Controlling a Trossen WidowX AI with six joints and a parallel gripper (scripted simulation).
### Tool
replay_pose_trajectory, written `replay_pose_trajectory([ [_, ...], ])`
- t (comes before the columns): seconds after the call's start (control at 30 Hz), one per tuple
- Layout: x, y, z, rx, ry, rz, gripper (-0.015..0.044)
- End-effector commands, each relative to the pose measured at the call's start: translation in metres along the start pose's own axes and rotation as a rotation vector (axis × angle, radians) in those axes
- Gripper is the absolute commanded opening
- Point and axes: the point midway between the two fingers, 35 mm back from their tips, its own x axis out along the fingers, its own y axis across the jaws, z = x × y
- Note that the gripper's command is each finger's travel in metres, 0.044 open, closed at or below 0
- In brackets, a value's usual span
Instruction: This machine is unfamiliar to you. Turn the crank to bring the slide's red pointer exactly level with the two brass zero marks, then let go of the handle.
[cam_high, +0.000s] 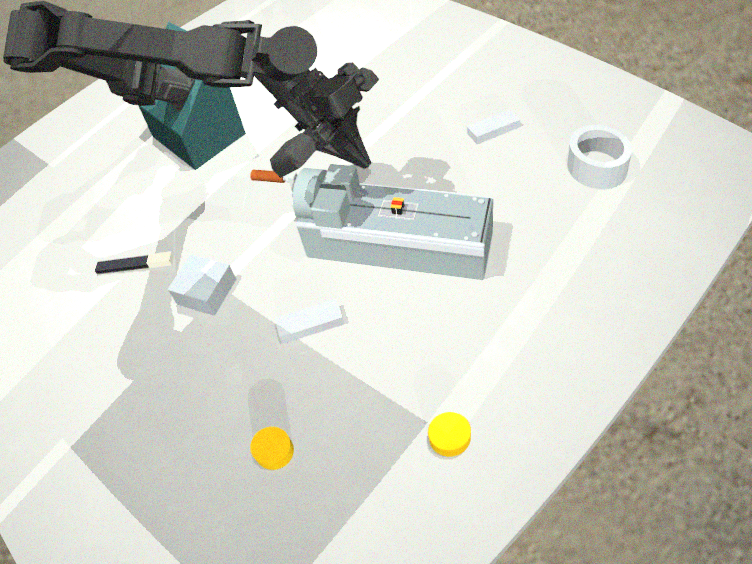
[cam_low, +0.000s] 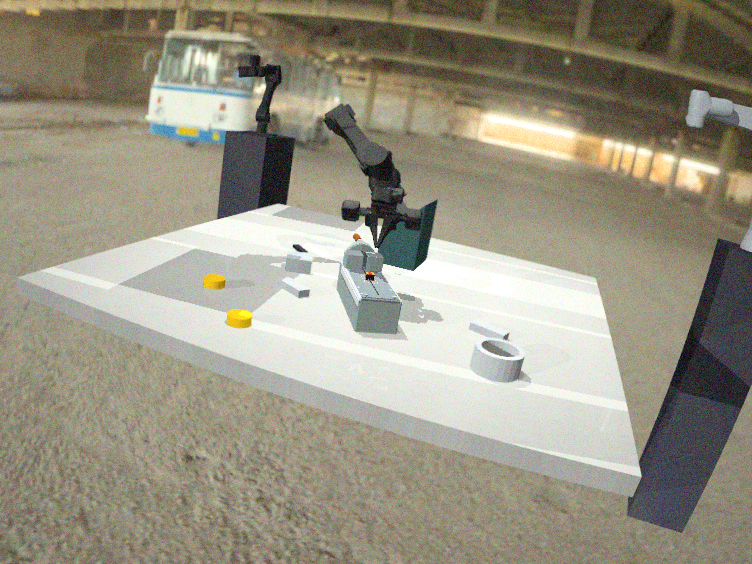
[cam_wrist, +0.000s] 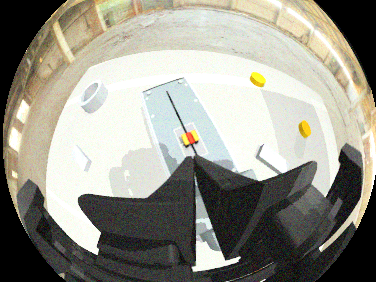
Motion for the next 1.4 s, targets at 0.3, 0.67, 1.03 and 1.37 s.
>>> replay_pose_trajectory([
  [0.3,0.0,0.0,0.0,0.0,0.0,0.0,0.0289],
  [0.67,0.0,0.0,0.0,0.0,0.0,0.0,0.0335],
  [1.03,0.0,0.0,0.0,0.0,0.0,0.0,0.0046],
  [1.37,0.0,0.0,0.0,0.0,0.0,0.0,0.0],
])
